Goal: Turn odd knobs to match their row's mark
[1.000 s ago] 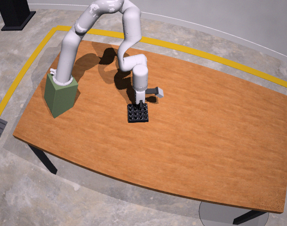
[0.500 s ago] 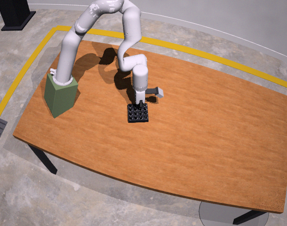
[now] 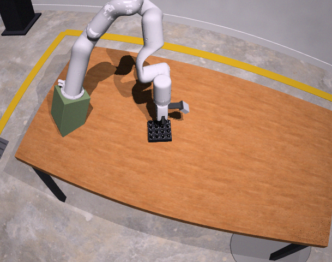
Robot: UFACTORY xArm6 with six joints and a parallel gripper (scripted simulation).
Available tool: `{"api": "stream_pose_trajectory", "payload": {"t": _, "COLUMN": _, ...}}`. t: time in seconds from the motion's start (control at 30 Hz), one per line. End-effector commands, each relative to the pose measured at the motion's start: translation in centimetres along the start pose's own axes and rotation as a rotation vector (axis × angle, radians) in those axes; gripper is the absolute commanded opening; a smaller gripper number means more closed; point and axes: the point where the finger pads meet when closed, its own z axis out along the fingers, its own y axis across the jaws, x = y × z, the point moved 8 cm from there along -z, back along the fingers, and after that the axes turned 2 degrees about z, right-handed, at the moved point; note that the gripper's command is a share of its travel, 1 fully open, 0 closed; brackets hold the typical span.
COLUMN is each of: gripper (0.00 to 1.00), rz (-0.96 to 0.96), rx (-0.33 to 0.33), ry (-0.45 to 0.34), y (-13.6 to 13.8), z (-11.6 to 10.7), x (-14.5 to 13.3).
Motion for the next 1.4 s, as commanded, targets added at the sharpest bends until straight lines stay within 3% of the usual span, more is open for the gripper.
{"api": "stream_pose_trajectory", "payload": {"t": 0.0, "gripper": 0.08, "rz": 0.0, "rx": -0.001, "ry": 0.003, "y": 0.02, "z": -0.08, "x": 0.1}}
{"api": "stream_pose_trajectory", "payload": {"t": 0.77, "gripper": 0.08, "rz": -0.02, "rx": -0.001, "ry": 0.003, "y": 0.02, "z": -0.08, "x": 0.1}}
{"api": "stream_pose_trajectory", "payload": {"t": 1.37, "gripper": 0.08, "rz": -0.188, "rx": -0.001, "ry": 0.003, "y": 0.02, "z": -0.08, "x": 0.1}}
